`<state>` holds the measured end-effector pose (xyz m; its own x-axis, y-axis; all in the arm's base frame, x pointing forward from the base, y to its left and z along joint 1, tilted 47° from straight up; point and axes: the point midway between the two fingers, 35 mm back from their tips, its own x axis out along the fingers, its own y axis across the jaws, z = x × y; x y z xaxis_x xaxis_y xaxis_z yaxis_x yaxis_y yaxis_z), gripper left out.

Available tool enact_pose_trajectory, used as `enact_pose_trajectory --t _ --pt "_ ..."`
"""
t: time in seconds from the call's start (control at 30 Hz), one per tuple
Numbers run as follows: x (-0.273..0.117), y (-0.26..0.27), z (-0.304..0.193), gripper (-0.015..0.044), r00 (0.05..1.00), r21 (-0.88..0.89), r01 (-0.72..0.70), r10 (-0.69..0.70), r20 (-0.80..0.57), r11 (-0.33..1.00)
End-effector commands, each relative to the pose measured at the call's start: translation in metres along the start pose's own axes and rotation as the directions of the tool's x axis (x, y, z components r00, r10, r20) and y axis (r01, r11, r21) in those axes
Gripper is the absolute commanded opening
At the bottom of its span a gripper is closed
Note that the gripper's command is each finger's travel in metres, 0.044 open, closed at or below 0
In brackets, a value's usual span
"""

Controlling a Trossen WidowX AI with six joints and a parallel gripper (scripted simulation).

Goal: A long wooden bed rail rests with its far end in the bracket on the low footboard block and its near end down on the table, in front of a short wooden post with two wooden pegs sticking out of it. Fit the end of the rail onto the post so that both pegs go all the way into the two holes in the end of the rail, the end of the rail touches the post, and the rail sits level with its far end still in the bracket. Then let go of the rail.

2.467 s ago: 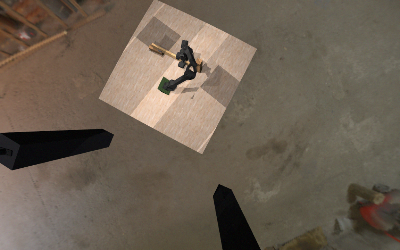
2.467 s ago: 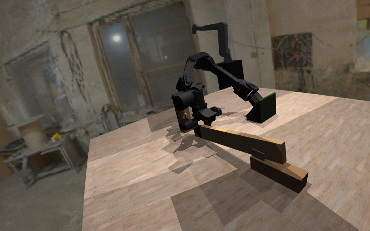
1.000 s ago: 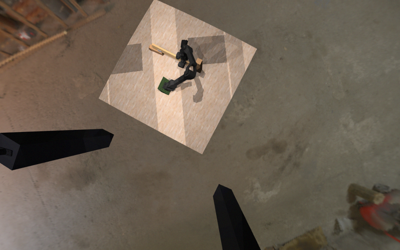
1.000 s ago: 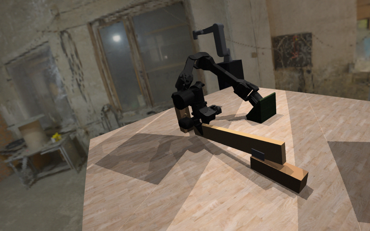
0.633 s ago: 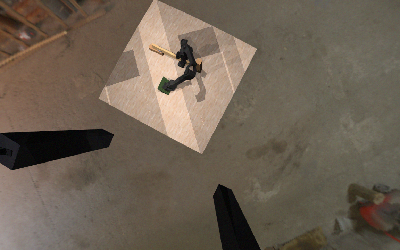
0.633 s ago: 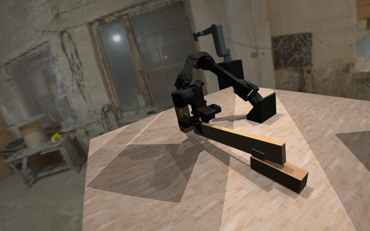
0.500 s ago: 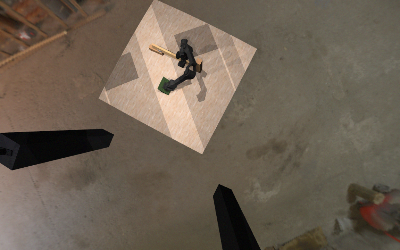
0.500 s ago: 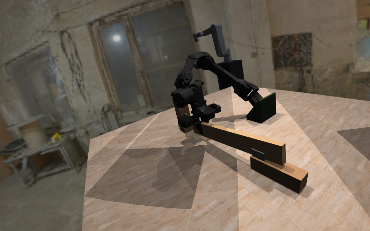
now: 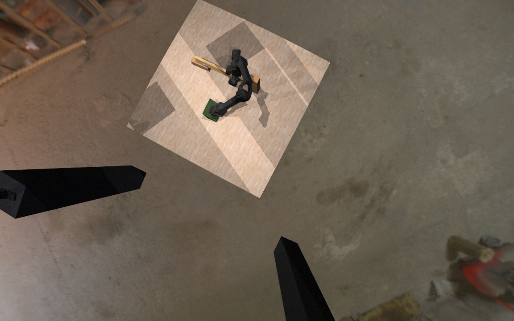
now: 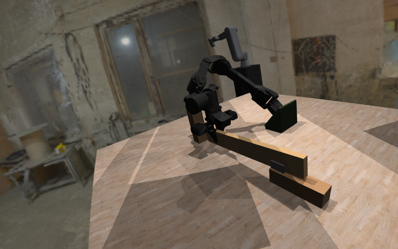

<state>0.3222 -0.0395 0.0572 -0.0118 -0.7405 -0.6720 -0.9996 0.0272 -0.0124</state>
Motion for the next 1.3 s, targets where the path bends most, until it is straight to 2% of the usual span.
enact_pose_trajectory --t 0.0,1.27 --pt "-0.006 -0.002 0.003 0.0000 1.000 0.001 0.008 -0.008 0.014 1.000" --pt "-0.024 -0.002 0.003 0.0000 1.000 0.001 0.008 -0.008 0.015 1.000"
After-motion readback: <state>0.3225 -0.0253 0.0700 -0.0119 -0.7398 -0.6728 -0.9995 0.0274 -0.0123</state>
